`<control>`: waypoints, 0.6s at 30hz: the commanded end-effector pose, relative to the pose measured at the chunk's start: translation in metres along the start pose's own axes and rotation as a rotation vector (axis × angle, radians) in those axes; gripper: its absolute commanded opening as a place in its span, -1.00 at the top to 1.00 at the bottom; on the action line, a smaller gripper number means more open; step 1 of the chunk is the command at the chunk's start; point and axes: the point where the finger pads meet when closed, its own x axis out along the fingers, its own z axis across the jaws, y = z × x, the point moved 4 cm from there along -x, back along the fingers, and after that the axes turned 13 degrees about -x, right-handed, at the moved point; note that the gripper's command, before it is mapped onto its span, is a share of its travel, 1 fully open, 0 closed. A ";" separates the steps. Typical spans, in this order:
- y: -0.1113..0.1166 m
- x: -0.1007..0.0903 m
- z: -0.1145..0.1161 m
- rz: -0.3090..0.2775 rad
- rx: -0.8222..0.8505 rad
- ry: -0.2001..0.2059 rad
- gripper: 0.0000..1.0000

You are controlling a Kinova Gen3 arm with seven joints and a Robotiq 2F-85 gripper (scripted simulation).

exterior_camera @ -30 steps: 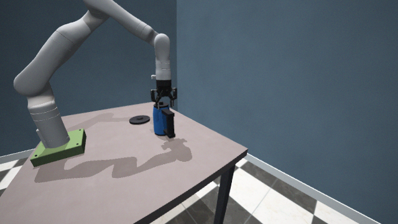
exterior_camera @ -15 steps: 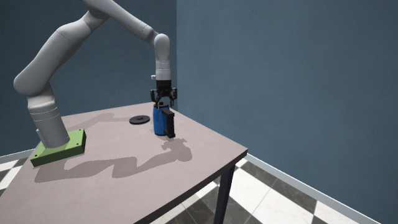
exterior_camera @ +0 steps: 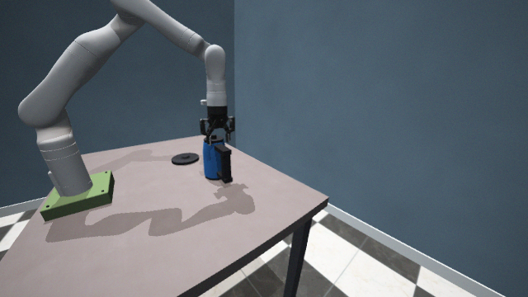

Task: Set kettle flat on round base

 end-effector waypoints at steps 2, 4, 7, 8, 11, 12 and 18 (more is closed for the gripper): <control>0.000 -0.001 0.000 -0.001 0.000 -0.002 -0.59; 0.000 -0.001 0.000 -0.001 0.000 -0.002 -0.59; 0.000 0.000 0.000 -0.001 0.000 -0.002 -0.59; 0.000 0.001 0.000 -0.001 0.000 -0.002 -0.59; 0.000 0.004 0.000 -0.001 0.000 -0.002 -0.59; 0.000 0.004 0.000 -0.001 0.000 -0.002 -0.59; 0.000 0.015 0.000 -0.001 0.000 -0.002 -0.59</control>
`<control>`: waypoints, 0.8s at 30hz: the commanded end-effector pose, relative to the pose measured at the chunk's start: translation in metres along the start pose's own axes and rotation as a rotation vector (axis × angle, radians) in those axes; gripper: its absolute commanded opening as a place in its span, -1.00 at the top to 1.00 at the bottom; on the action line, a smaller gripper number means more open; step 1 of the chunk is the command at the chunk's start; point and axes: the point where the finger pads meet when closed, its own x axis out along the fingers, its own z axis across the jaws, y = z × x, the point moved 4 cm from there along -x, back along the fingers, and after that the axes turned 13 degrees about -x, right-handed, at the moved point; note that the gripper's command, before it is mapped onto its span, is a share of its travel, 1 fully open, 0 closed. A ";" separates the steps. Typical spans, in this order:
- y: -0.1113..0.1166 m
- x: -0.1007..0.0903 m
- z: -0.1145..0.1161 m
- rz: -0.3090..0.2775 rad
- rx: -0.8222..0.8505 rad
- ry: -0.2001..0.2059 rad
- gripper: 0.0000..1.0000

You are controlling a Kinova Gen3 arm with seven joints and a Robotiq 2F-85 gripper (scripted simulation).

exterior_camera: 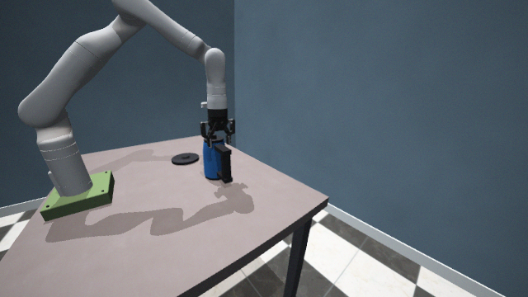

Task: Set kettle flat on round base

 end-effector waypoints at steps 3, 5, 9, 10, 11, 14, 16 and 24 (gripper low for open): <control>0.000 0.012 -0.001 0.001 0.001 0.005 -0.59; 0.000 0.016 -0.001 0.001 0.001 0.005 -0.59; 0.000 0.022 -0.001 0.001 0.001 0.005 -0.59; 0.000 0.023 -0.001 0.001 0.001 0.005 -0.59; 0.000 0.023 -0.001 0.001 0.001 0.005 -0.59; 0.000 0.023 -0.001 0.001 0.001 0.005 -0.59; 0.000 0.024 -0.001 0.001 0.001 0.005 -0.59; 0.000 0.024 -0.001 0.001 0.001 0.005 -0.59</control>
